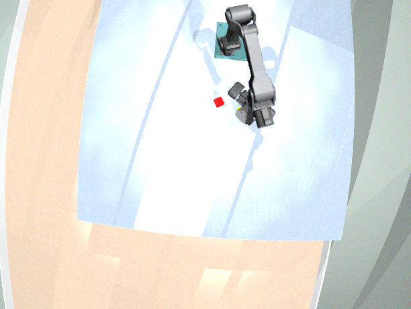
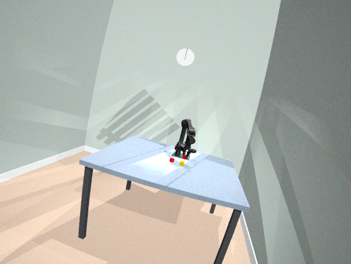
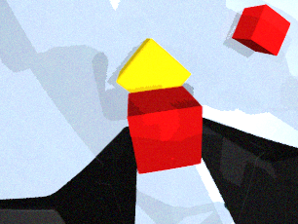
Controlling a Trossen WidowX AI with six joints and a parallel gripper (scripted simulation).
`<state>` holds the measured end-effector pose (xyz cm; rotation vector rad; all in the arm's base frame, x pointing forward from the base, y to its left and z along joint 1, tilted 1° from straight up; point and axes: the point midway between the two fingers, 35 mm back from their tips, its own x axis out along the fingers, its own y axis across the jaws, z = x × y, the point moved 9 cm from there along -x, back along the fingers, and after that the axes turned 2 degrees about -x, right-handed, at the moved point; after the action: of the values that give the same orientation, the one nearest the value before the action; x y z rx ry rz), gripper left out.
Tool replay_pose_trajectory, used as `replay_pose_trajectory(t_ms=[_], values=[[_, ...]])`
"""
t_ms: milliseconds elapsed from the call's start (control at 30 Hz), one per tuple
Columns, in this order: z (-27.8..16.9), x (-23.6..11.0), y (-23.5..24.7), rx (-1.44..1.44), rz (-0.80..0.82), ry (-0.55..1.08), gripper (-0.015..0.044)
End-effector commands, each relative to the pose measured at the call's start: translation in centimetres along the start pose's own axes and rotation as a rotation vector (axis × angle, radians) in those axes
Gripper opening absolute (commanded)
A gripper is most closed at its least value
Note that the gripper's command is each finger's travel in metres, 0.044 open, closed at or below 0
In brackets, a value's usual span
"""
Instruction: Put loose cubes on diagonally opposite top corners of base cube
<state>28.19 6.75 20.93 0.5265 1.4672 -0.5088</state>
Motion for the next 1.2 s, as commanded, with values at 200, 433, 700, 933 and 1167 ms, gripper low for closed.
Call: replay_pose_trajectory(t_ms=[200,433,700,933,1167], values=[[-0.1,1.7,-0.1,0.004,-0.005,0.001,0.0105],[-0.1,2.3,-0.1,0.004,-0.005,0.001,0.0105],[-0.1,2.4,-0.1,0.004,-0.005,0.001,0.0105],[-0.1,2.4,-0.1,0.004,-0.005,0.001,0.0105],[-0.1,2.4,-0.1,0.004,-0.005,0.001,0.0131]])
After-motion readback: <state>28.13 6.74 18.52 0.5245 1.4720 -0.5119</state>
